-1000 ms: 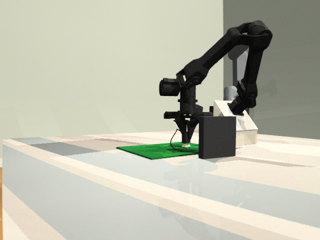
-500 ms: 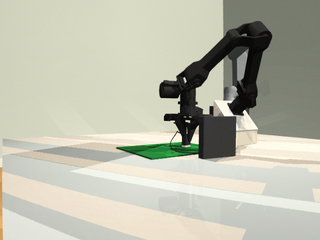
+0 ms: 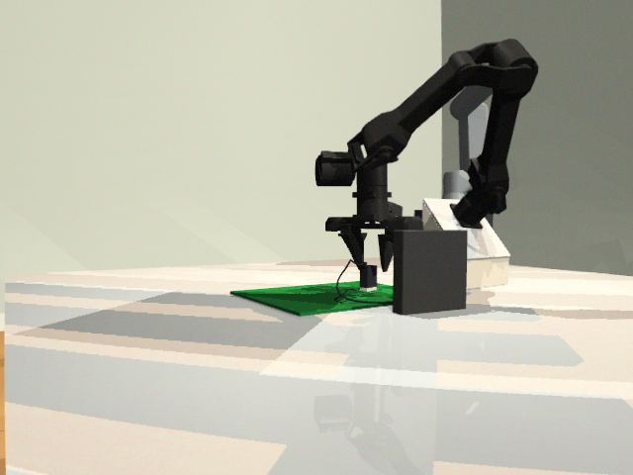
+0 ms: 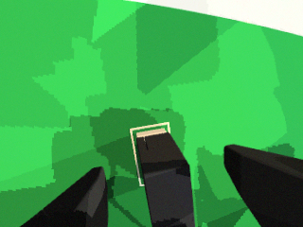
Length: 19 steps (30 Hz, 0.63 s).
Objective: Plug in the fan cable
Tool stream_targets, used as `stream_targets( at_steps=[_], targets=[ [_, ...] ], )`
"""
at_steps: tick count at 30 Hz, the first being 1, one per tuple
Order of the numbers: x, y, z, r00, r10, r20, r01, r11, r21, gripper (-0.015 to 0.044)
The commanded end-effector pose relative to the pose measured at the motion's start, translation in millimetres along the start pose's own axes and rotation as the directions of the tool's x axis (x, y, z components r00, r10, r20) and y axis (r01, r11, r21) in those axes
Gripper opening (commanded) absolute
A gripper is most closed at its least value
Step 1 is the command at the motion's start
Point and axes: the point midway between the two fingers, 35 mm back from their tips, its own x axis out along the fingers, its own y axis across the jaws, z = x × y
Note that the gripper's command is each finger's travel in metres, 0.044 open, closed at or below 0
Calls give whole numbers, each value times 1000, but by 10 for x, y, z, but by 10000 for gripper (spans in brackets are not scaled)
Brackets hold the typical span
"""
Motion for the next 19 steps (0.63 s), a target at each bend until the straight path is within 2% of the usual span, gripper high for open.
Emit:
stream_targets(
  at_steps=[1,7,14,19],
  targets=[
    [-361,14,-27,1000,11,-12,-11,1000,-8,260],
    [-395,89,51,1000,16,-12,-16,1000,-7,260],
    [-397,605,936,1000,20,-9,-20,1000,-5,260],
    [-386,626,1021,1000,15,-9,-15,1000,-7,260]
  ],
)
